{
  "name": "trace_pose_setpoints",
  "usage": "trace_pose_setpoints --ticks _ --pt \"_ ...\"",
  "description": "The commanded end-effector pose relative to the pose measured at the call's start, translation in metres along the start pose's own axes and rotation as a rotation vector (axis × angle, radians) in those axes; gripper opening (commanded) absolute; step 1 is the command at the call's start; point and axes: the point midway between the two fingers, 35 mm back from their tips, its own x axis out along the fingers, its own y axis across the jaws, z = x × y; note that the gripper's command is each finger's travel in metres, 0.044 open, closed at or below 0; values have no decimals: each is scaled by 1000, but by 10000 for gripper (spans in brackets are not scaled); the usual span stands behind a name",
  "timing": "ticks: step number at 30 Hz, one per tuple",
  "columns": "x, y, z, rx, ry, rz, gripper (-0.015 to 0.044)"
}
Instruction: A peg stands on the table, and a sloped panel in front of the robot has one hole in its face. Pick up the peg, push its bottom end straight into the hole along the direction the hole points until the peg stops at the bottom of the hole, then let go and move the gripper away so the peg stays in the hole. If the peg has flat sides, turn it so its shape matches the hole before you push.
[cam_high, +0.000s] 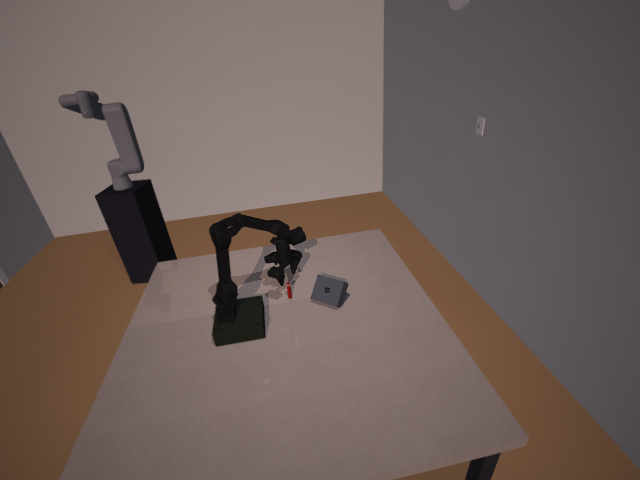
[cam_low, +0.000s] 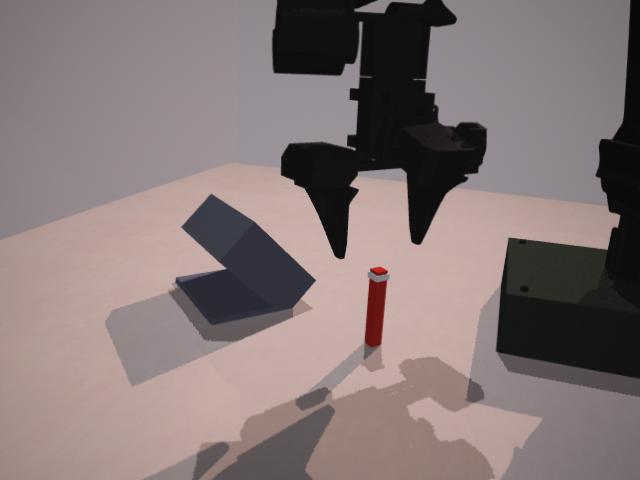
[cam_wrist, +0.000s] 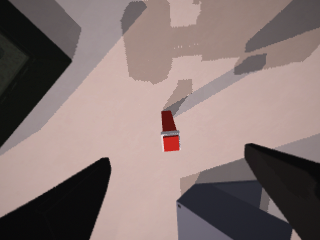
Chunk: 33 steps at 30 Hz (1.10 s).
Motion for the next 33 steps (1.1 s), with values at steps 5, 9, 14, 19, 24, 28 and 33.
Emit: trace_pose_setpoints --ticks 5,9,14,19,24,28,33 --pt "10 1 -1 8 9 3 440" --pt "17 0 -1 8 9 3 440" --pt "25 0 -1 8 9 3 440" --pt "33 0 -1 8 9 3 440" --pt "41 0 -1 8 9 3 440" --pt "48 1 -1 8 9 3 440" --pt "56 1 -1 8 9 3 440"
